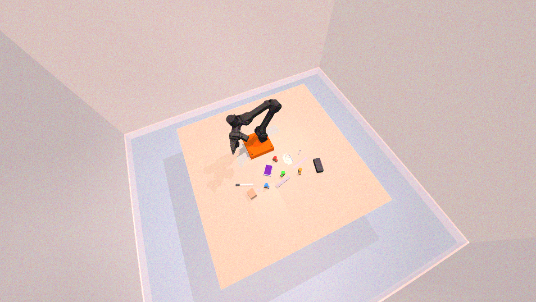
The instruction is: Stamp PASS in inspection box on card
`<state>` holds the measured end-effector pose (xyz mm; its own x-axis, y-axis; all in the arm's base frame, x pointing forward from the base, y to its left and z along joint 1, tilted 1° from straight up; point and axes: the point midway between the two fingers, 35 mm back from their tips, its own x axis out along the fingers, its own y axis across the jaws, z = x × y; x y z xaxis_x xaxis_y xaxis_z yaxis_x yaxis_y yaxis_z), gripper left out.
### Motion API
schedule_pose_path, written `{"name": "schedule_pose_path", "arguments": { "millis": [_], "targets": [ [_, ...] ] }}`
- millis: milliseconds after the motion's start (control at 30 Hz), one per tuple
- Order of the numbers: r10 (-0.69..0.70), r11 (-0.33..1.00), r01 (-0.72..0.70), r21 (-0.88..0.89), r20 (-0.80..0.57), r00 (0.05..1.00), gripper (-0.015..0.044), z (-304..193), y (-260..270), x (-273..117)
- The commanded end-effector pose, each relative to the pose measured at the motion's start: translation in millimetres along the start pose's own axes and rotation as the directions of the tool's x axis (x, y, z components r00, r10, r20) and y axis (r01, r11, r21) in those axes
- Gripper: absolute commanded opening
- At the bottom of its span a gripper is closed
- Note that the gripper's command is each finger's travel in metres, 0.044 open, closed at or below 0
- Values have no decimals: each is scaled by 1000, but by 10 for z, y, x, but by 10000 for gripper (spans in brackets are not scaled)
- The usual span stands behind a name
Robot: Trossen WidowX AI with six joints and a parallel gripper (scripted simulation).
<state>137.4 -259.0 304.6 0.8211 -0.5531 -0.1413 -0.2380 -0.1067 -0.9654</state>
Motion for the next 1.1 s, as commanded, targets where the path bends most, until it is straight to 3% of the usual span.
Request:
{"name": "schedule_pose_path", "arguments": {
  "millis": [0,200,333,500,833,1067],
  "targets": [
    [4,1000,-4,16,5,1000,374,8,4,18],
    [167,865,-233,445,184,969,225,413,177,561],
    [308,637,-440,633,314,898,225,867,338,883],
    [464,343,-596,726,420,780,225,1444,533,1092],
    [730,-61,-649,759,477,489,225,2508,873,1125],
    [895,-160,-549,820,355,269,225,3243,1130,907]
  ]
}}
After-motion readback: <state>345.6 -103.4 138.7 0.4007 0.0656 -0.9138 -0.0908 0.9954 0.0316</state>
